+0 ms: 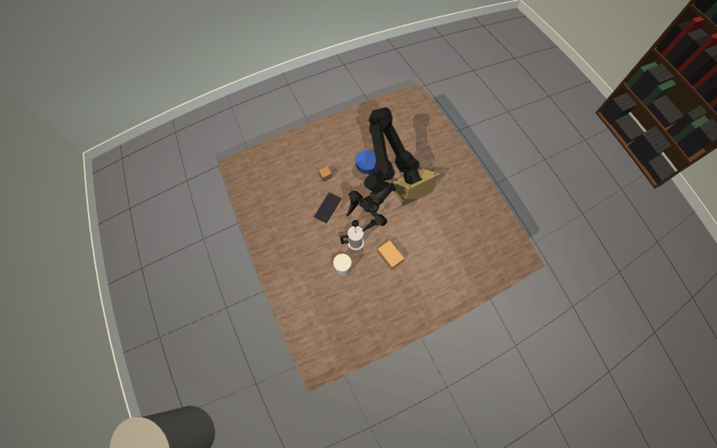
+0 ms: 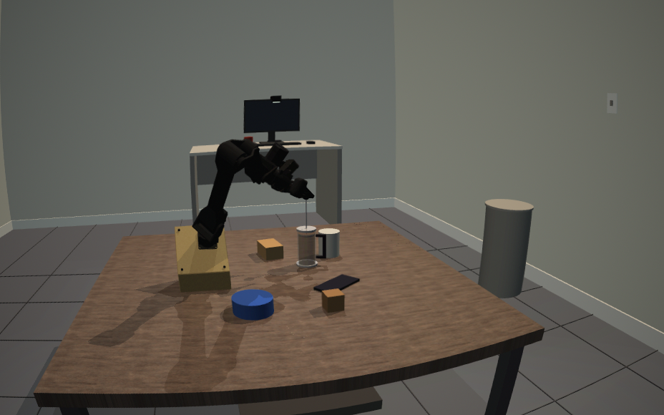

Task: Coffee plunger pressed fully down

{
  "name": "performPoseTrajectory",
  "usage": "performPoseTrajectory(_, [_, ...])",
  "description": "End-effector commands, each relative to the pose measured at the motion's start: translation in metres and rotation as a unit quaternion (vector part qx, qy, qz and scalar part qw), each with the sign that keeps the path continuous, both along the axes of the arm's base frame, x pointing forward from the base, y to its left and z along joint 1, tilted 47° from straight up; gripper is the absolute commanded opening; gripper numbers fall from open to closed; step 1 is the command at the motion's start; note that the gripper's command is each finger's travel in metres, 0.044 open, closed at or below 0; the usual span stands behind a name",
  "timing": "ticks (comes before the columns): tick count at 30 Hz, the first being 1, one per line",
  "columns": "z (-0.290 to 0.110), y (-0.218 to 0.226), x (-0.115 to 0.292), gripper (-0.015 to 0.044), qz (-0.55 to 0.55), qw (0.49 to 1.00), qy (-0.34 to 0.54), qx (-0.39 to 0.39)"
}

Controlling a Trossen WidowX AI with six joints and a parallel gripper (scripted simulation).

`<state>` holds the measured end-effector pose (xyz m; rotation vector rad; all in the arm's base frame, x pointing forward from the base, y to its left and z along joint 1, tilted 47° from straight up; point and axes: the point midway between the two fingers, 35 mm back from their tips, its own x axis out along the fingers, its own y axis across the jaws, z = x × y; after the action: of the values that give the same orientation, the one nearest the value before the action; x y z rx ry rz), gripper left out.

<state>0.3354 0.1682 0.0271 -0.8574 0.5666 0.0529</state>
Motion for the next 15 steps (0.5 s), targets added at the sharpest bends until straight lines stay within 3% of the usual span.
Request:
performPoseTrajectory(1, [-0.0022, 0.0001, 0.0033, 0.0414, 0.002, 1.000, 0.001, -0.002])
performPoseTrajectory(12, [-0.0022, 0.0001, 0.0033, 0.0125, 0.002, 1.000, 0.001, -0.002])
performPoseTrajectory(15, [-0.0022, 0.0001, 0.0033, 0.0117, 0.002, 1.000, 0.001, -0.002])
